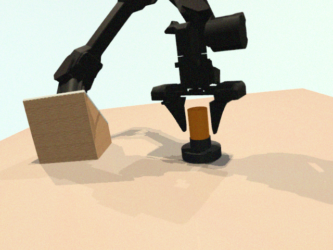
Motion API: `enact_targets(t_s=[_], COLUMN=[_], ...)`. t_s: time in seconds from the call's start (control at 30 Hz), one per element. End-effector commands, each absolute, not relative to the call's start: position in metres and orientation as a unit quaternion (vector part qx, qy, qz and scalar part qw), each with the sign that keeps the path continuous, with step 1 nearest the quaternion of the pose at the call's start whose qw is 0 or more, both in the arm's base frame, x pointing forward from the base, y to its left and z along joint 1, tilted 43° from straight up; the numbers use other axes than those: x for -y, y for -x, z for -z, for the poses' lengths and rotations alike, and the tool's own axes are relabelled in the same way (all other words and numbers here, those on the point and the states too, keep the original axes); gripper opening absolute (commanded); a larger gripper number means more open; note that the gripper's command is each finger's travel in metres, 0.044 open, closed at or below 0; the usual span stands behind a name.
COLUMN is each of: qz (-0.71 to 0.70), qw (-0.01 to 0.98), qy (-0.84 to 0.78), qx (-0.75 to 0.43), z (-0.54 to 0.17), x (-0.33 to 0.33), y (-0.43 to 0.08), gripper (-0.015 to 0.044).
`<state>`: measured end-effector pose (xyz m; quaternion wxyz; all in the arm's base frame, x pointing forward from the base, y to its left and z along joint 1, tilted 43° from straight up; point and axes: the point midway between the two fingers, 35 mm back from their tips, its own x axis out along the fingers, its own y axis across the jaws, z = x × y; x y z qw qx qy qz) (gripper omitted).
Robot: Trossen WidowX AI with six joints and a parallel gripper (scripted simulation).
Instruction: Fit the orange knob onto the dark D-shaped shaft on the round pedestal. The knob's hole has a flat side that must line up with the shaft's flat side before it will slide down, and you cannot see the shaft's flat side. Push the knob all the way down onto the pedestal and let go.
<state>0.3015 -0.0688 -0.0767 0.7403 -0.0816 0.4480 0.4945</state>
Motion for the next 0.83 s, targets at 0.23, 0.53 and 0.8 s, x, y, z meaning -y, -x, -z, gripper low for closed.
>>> enact_targets(t_s=[0.23, 0.53, 0.8], qz=[-0.494, -0.494, -0.494], qw=[0.741, 0.74, 0.74], qy=[0.081, 0.083, 0.083], qx=[-0.448, -0.45, -0.449], z=[0.074, 0.005, 0.006], x=[0.072, 0.134, 0.136], y=[-0.302, -0.29, -0.294], gripper=[0.044, 0.044, 0.044])
